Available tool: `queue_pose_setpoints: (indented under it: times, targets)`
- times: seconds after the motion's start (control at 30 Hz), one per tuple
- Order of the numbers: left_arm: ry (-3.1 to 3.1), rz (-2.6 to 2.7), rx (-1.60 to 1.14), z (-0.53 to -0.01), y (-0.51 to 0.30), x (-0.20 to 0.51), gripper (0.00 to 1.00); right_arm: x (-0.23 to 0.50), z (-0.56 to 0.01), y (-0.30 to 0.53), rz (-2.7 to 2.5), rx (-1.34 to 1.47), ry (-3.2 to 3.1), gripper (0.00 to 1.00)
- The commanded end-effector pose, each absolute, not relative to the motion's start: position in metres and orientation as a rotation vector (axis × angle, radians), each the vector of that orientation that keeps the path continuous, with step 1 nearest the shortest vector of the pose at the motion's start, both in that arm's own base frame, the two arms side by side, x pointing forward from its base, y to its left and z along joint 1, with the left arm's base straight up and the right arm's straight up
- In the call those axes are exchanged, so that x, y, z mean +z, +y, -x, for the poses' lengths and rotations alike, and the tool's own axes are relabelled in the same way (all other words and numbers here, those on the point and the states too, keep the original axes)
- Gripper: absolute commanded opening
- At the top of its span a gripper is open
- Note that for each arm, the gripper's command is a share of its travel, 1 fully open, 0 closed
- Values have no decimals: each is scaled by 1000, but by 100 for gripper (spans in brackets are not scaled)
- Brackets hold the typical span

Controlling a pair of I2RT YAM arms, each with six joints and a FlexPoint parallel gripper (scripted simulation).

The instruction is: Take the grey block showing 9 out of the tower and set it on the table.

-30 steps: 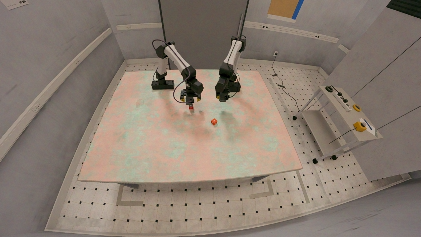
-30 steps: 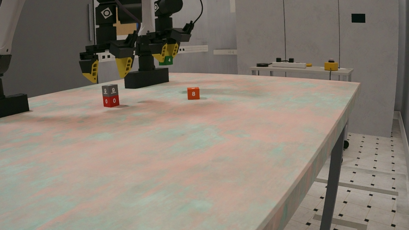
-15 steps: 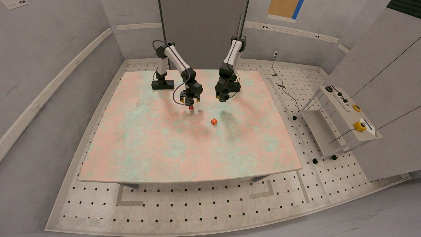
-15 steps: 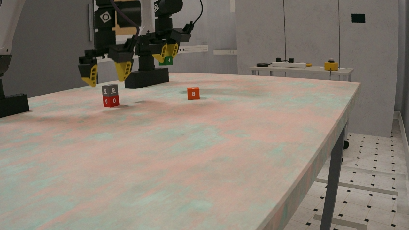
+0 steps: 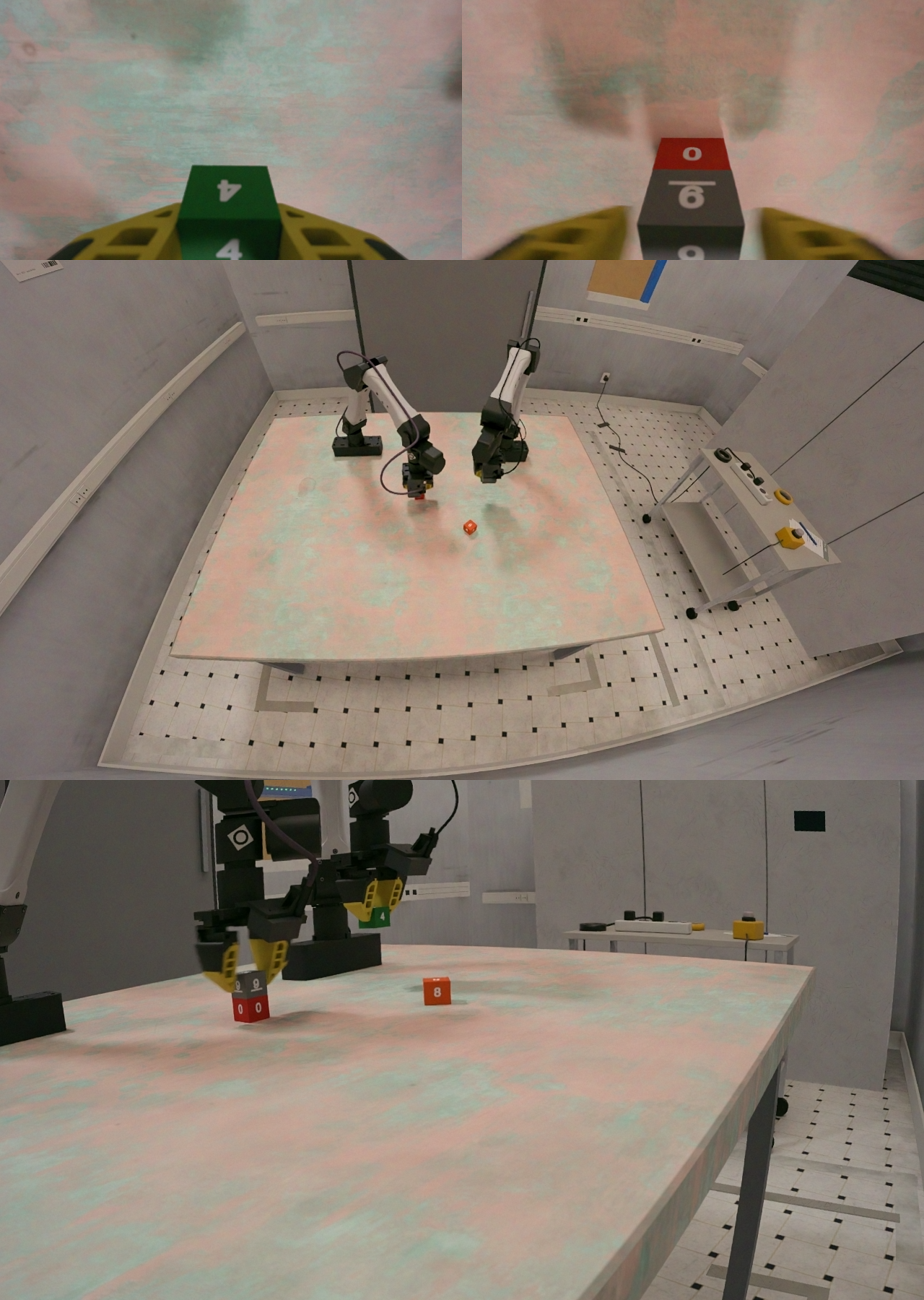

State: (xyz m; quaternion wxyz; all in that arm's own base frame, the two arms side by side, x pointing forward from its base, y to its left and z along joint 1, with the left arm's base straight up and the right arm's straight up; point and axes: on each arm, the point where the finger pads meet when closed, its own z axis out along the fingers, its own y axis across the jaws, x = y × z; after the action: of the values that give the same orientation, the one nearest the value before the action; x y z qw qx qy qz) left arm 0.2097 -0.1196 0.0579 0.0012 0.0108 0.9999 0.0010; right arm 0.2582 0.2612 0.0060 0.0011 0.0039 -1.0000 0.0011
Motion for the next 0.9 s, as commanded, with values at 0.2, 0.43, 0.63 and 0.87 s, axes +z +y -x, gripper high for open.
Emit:
queue_pose_setpoints:
  times: [0.2,0.43,0.63,0.87]
  targets:
    - [3134,-34,14,-211,-120,56,32,7,-265,267,-23,-14,-3157,32]
    - [3135,-34,15,-211,-120,55,32,35,-265,268,-24,-49,-3179,32]
    - [3135,-34,15,-211,-120,55,32,24,-262,241,-14,-32,-3165,32]
    - [3135,-34,15,-211,-120,55,32,23,-261,216,-13,-30,-3161,32]
